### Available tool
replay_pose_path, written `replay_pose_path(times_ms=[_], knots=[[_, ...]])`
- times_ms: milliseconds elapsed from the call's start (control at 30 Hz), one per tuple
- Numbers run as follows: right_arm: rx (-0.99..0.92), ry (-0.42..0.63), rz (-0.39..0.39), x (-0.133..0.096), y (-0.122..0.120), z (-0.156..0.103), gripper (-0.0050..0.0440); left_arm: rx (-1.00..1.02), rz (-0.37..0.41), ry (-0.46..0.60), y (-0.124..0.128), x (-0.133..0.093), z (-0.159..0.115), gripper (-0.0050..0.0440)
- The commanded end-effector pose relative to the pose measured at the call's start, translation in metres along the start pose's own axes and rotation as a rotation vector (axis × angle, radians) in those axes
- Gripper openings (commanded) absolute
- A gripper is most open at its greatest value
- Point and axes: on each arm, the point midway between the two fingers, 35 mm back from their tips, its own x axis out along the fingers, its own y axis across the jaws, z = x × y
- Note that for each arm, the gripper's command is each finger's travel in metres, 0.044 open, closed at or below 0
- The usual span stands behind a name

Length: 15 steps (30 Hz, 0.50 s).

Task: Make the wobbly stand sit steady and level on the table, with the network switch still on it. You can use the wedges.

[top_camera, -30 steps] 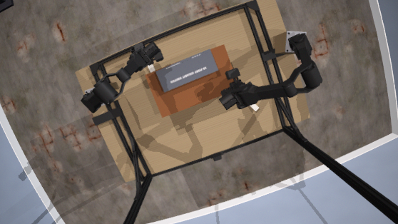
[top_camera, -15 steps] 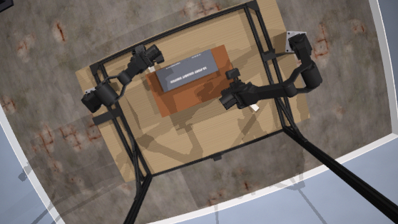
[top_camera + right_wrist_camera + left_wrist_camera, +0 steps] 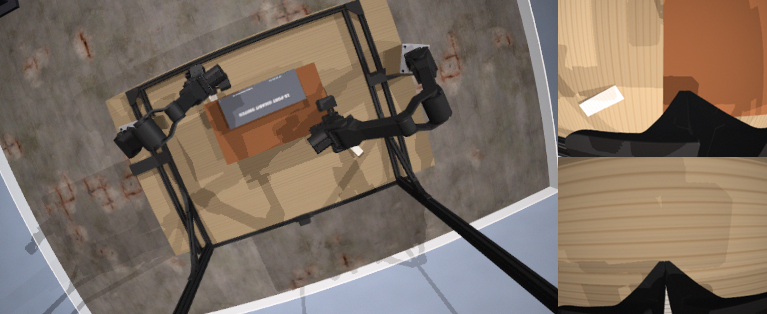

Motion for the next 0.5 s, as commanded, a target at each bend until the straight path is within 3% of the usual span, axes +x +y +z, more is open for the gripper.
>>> replay_pose_path(times_ms=[0,467], knots=[[0.005,0.010,-0.010,0.0080,-0.0034,-0.0016,0.0000,0.002,-0.002,0.001,0.0002,-0.0003,-0.0029,0.0000],[0.005,0.010,-0.010,0.0080,-0.0034,-0.0016,0.0000,0.002,-0.002,0.001,0.0002,-0.0003,-0.0071,0.0000]])
